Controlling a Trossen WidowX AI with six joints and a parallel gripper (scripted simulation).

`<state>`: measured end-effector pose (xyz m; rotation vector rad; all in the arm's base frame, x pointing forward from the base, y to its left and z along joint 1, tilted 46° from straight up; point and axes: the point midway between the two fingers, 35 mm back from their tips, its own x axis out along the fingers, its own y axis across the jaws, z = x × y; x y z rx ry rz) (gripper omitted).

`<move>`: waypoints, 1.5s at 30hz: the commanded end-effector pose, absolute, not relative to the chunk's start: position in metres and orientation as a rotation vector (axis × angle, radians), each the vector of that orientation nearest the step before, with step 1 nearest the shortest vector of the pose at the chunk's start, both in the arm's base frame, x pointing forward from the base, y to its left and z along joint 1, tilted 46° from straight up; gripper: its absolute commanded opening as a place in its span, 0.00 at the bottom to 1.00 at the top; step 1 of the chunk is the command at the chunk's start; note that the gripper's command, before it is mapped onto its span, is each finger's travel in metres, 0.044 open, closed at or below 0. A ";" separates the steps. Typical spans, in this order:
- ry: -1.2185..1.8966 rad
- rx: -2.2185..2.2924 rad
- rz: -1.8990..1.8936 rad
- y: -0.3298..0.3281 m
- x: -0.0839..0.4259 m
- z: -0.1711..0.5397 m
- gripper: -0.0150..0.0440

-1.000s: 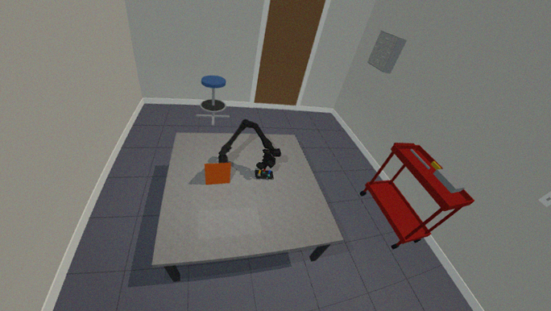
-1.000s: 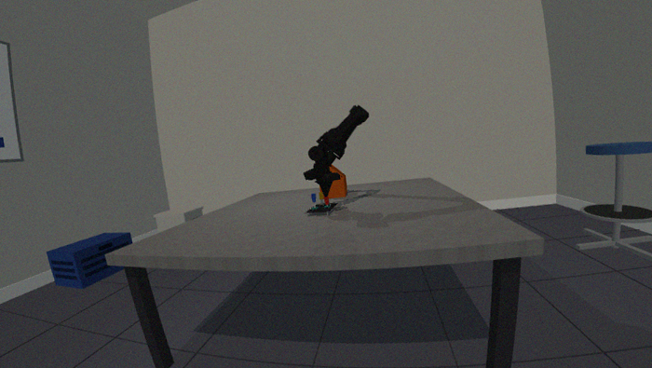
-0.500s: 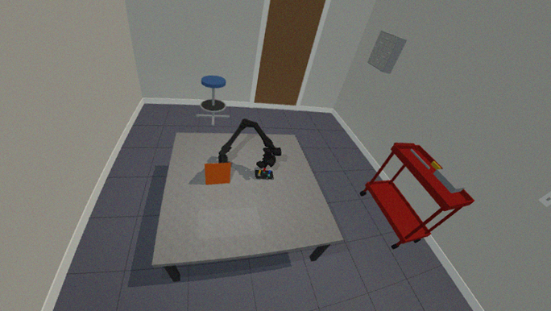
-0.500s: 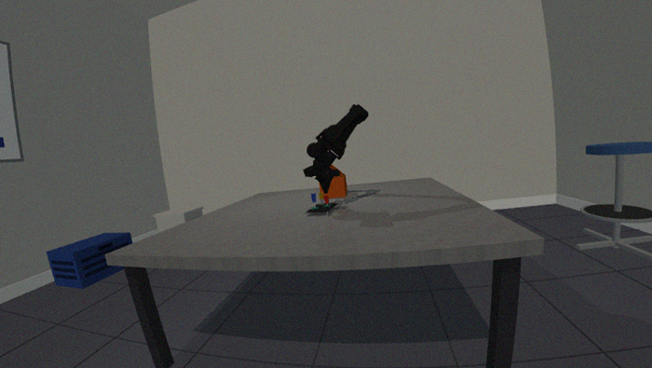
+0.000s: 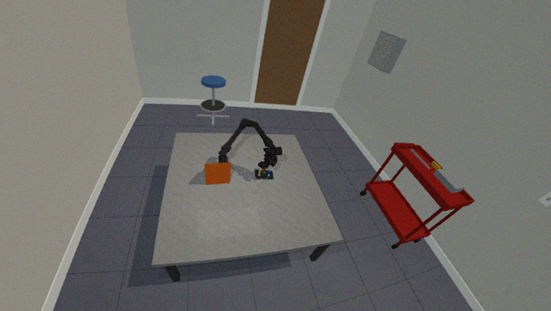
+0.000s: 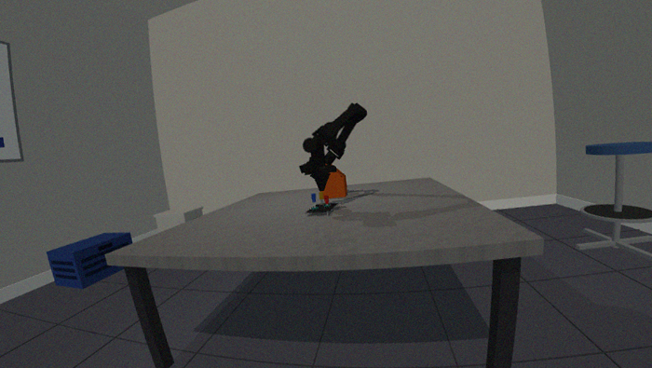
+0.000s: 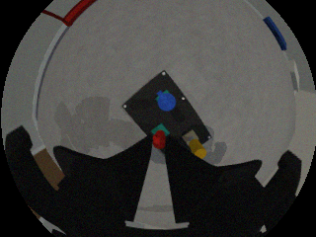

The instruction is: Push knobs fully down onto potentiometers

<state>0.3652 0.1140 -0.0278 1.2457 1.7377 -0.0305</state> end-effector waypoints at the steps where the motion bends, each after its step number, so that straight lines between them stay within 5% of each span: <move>1: 1.697 1.189 0.036 0.106 0.370 -0.027 0.25; 45: 1.145 0.009 1.129 0.086 0.384 -0.026 0.25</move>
